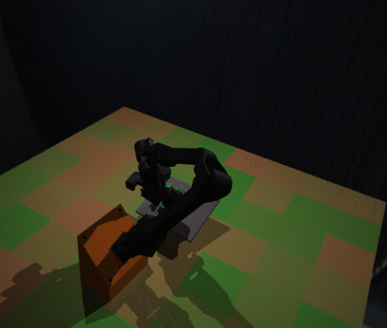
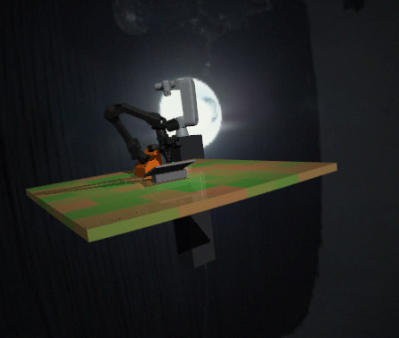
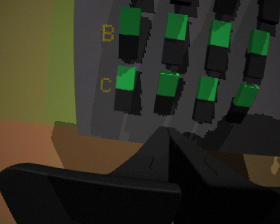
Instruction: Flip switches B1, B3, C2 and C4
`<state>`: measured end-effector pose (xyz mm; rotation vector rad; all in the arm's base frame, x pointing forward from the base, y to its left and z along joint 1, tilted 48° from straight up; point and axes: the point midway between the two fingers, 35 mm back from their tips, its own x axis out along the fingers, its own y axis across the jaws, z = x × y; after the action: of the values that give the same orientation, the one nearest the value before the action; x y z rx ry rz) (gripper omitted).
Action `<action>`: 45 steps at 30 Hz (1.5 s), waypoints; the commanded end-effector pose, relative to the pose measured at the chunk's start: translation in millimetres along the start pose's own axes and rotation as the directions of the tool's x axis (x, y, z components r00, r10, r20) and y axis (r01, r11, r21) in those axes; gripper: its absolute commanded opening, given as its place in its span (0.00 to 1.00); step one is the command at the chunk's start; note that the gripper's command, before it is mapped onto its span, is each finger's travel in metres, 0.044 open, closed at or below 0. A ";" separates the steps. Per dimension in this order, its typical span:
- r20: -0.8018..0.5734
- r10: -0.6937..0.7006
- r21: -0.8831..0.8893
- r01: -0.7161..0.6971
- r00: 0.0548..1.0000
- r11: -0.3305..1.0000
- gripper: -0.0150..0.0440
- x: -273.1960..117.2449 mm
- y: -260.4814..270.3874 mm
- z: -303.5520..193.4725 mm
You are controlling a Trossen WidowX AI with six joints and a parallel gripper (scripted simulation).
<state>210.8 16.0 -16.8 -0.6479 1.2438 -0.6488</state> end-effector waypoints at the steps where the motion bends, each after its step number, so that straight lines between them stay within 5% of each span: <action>1: 0.009 0.009 0.019 -0.009 1.000 1.000 0.25 -30.3 -1.1 4.4; 13: 0.009 0.005 0.017 -0.006 1.000 1.000 0.25 -29.8 -65.0 22.0; 21: -0.017 0.005 0.018 -0.004 1.000 1.000 0.25 5.3 -65.3 23.3; 45: -0.016 0.004 0.018 -0.003 1.000 1.000 0.25 29.4 -65.5 23.5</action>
<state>234.6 -45.6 19.7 -0.6169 1.2480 -0.6638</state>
